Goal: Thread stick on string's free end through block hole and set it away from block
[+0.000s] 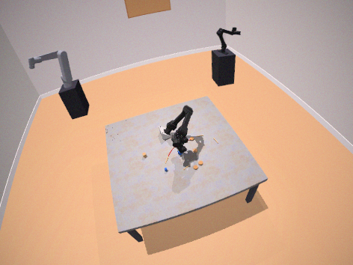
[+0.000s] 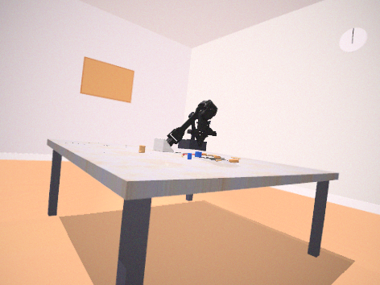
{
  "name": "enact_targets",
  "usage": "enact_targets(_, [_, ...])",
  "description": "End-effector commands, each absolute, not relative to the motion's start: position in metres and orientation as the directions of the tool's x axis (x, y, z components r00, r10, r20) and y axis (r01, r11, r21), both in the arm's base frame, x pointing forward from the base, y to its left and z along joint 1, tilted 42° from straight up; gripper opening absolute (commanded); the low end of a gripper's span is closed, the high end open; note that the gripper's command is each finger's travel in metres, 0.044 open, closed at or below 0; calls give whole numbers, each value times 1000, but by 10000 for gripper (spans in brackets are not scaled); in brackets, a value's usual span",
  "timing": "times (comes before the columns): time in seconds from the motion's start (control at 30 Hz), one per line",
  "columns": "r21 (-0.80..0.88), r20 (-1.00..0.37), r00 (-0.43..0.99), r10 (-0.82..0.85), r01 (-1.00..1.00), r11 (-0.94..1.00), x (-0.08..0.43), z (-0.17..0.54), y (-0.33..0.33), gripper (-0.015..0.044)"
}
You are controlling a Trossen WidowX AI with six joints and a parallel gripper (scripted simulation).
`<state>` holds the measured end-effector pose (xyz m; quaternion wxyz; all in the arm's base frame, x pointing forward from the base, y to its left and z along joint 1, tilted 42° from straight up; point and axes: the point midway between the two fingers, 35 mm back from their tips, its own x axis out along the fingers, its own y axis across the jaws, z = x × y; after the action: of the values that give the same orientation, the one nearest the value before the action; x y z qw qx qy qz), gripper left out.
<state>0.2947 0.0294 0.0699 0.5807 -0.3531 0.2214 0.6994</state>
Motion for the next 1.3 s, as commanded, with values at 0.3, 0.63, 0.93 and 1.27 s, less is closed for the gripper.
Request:
enact_targets(0.3, [351,-765,-59,642,-873,338,303,45,-3,263])
enact_targets(0.63, [638,-766,-70,638,24,769,299,10,-43,440])
enact_targets(0.93, [542,-753,-74,654,492,681,294,-6,-59,440])
enact_targets(1.27, [542,-753,-74,654,492,681,294,-6,-59,440])
